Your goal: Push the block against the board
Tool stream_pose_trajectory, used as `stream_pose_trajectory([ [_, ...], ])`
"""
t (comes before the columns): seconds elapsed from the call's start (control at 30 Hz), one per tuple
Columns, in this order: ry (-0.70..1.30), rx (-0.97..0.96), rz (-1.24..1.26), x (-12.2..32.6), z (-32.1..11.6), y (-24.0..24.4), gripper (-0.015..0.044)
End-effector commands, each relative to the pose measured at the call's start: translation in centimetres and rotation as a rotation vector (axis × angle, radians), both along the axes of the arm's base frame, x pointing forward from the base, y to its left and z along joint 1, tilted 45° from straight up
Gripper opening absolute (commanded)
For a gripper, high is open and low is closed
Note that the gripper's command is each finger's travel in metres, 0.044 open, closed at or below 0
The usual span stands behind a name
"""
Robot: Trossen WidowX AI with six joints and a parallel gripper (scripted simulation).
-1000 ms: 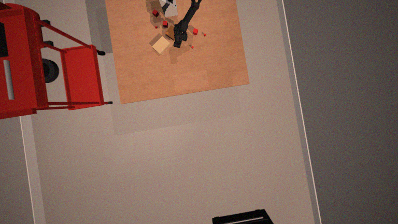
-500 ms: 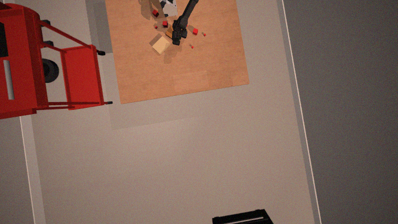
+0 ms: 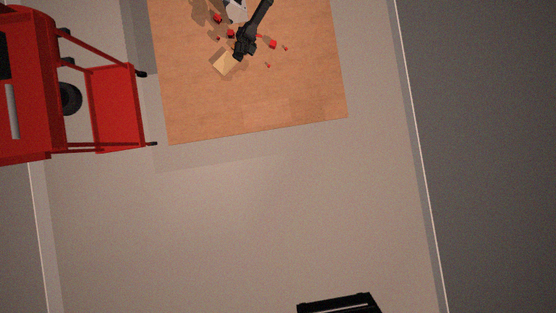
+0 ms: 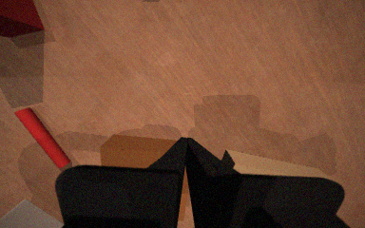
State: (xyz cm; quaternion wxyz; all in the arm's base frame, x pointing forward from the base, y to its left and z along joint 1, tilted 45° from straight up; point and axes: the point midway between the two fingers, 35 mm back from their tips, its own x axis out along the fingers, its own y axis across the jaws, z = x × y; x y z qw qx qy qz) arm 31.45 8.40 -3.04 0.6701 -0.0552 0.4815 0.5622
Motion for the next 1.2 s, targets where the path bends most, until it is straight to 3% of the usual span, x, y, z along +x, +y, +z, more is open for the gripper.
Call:
stream_pose_trajectory([
  [0.0,0.028,-0.004,-0.014,-0.2,-0.5,0.0,0.0000],
  [0.2,0.029,-0.002,-0.014,-0.9,-4.4,3.9,0.0000],
  [1.17,0.029,-0.007,-0.014,-2.6,-6.3,1.6,0.0000],
])
